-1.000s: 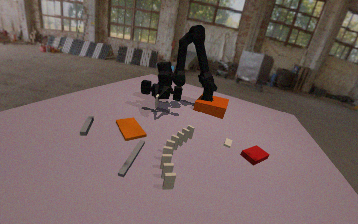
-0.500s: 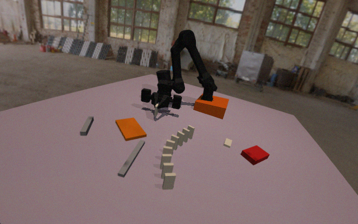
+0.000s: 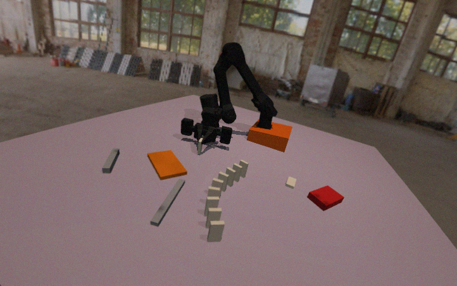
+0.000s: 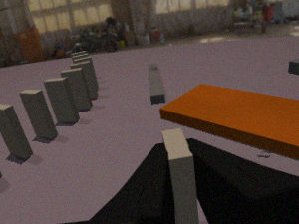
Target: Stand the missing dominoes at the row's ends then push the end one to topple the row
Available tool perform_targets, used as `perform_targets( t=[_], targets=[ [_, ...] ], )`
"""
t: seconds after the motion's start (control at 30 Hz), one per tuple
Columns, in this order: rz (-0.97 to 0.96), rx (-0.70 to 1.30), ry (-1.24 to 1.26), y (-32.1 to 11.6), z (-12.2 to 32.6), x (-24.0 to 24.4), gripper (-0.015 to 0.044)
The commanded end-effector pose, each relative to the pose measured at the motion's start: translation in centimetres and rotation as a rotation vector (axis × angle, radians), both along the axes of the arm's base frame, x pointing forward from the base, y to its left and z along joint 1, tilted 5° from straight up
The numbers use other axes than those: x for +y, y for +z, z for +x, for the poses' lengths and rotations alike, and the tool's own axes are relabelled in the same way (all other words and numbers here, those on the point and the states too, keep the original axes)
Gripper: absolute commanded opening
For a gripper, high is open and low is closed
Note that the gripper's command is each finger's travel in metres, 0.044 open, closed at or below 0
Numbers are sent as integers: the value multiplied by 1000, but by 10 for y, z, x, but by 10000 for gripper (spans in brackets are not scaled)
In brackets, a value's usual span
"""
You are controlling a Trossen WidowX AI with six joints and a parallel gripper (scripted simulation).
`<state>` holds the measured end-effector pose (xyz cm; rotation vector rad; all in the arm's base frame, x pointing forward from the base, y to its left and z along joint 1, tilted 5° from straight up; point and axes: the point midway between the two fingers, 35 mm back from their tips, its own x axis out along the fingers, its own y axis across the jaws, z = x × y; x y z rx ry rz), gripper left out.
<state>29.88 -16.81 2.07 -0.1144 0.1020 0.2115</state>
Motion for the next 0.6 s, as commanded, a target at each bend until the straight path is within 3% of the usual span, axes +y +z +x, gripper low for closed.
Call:
perform_targets(
  t=[0.0, 0.5, 0.57],
  targets=[
    [-6, 0, -6, 0, 0, -1, 23],
    [-6, 0, -6, 0, 0, -1, 417],
    [-6, 0, -5, 4, 0, -1, 440]
  ],
)
